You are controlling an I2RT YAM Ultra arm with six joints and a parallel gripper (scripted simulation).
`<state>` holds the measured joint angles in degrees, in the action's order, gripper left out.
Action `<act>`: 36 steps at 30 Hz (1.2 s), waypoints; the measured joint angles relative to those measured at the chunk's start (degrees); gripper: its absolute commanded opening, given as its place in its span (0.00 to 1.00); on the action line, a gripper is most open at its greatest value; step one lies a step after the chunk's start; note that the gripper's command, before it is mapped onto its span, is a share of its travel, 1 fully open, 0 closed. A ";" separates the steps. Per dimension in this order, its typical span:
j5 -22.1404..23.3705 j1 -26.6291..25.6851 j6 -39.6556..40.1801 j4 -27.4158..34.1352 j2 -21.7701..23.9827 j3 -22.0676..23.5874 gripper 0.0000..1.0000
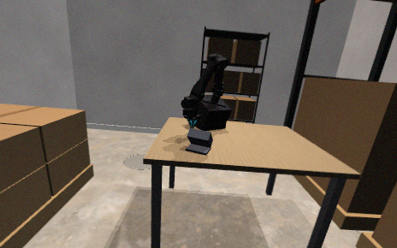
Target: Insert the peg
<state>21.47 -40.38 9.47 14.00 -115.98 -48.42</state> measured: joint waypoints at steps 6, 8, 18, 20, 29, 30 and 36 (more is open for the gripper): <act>0.00 0.00 0.00 0.00 0.00 0.00 0.00; 0.00 0.00 0.17 0.52 0.37 0.02 0.00; 0.00 -3.17 2.80 8.72 9.84 0.02 0.00; 0.02 -4.00 3.52 11.10 11.63 -0.07 0.00; 0.00 -4.59 4.63 14.97 14.16 -0.61 0.00; 0.02 -4.50 4.55 14.93 14.19 -0.37 0.00; -0.50 -3.39 3.45 13.49 16.00 1.62 0.00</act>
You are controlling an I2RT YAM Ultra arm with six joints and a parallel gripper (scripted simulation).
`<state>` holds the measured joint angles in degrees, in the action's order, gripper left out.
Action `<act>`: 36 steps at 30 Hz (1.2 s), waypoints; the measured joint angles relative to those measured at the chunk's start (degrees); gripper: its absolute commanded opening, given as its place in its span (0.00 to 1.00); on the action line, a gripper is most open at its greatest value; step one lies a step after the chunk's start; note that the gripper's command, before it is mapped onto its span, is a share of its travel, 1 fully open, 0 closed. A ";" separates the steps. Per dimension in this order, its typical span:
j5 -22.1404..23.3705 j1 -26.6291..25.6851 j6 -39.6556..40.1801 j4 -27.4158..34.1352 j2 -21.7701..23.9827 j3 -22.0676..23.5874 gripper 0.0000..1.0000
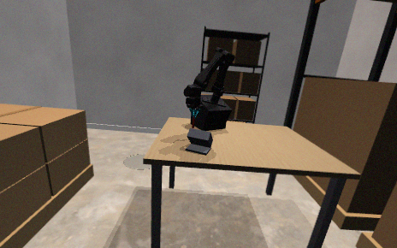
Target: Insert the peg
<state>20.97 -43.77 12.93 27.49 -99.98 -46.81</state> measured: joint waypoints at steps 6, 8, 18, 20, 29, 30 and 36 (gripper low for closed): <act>-0.50 1.40 -1.51 -2.58 2.43 2.01 0.00; -0.70 1.84 -2.03 -3.50 3.17 2.73 0.00; -1.62 3.65 -4.31 -7.34 6.19 5.68 0.00; -1.81 4.11 -4.85 -8.24 6.95 6.40 0.00; -2.64 5.62 -7.04 -11.91 9.75 9.07 0.00; -2.80 5.75 -7.26 -12.35 10.03 9.35 0.00; -3.37 7.26 -8.76 -14.91 12.28 11.47 0.00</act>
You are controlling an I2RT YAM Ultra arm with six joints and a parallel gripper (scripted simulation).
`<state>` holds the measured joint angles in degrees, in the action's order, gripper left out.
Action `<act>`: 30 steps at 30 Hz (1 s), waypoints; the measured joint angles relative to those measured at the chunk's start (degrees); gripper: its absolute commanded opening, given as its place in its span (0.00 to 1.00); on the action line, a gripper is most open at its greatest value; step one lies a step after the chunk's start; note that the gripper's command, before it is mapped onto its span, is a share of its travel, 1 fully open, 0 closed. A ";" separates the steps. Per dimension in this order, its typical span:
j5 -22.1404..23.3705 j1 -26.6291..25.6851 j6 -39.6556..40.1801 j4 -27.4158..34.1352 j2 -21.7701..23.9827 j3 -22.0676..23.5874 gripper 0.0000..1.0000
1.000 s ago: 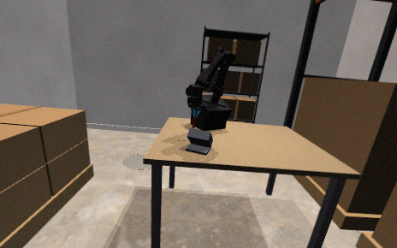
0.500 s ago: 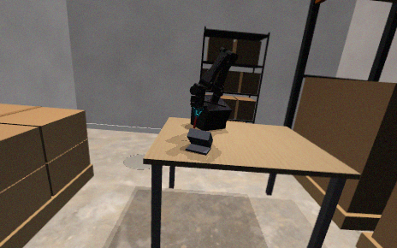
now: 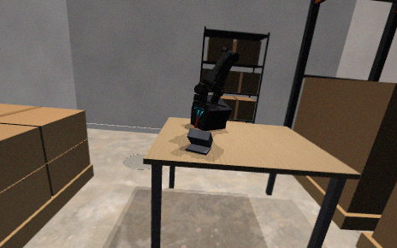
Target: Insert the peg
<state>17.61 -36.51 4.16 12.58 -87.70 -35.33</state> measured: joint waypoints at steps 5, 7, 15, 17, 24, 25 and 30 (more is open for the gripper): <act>-0.52 1.11 -1.36 -2.27 1.90 1.81 0.00; -0.70 1.53 -1.86 -3.10 2.62 2.47 0.00; -1.46 2.91 -3.67 -6.27 4.92 4.72 0.00; -1.64 3.37 -4.20 -7.13 5.68 5.44 0.00; -2.34 4.90 -6.05 -10.23 8.33 7.93 0.00; -2.38 5.03 -6.25 -10.49 8.52 8.11 0.00; -2.93 5.79 -7.39 -12.55 9.86 9.44 0.00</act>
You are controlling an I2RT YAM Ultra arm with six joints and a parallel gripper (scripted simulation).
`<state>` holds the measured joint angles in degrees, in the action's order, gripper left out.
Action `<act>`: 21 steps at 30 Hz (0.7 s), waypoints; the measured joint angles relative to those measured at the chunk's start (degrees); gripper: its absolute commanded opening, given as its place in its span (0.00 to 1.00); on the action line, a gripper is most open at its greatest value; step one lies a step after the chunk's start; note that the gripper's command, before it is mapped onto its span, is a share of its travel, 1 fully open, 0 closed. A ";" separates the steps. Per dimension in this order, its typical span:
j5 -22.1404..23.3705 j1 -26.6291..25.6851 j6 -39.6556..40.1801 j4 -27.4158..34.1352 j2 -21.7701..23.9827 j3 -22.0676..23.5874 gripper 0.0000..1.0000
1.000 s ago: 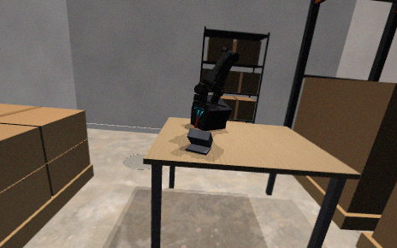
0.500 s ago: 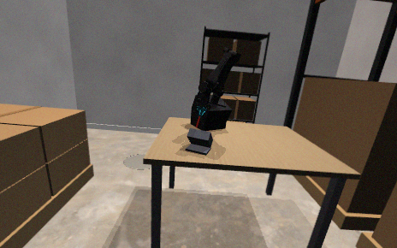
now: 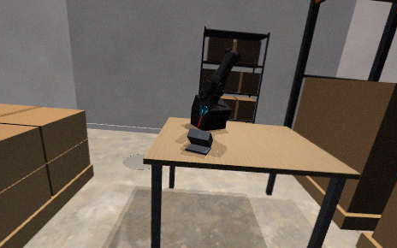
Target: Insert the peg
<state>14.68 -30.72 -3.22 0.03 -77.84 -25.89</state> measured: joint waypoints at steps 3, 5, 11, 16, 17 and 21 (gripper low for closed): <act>-0.26 0.72 -0.76 -1.29 1.14 1.09 0.00; -0.48 1.18 -1.29 -2.16 1.90 1.81 0.00; -1.05 2.47 -2.89 -4.83 4.13 3.93 0.00; -1.55 3.19 -3.96 -6.69 5.31 5.09 0.00; -1.64 3.41 -4.20 -7.13 5.68 5.42 0.00; -2.03 4.33 -5.22 -8.87 7.19 6.88 0.00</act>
<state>12.64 -26.39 -8.45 -8.84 -70.65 -19.00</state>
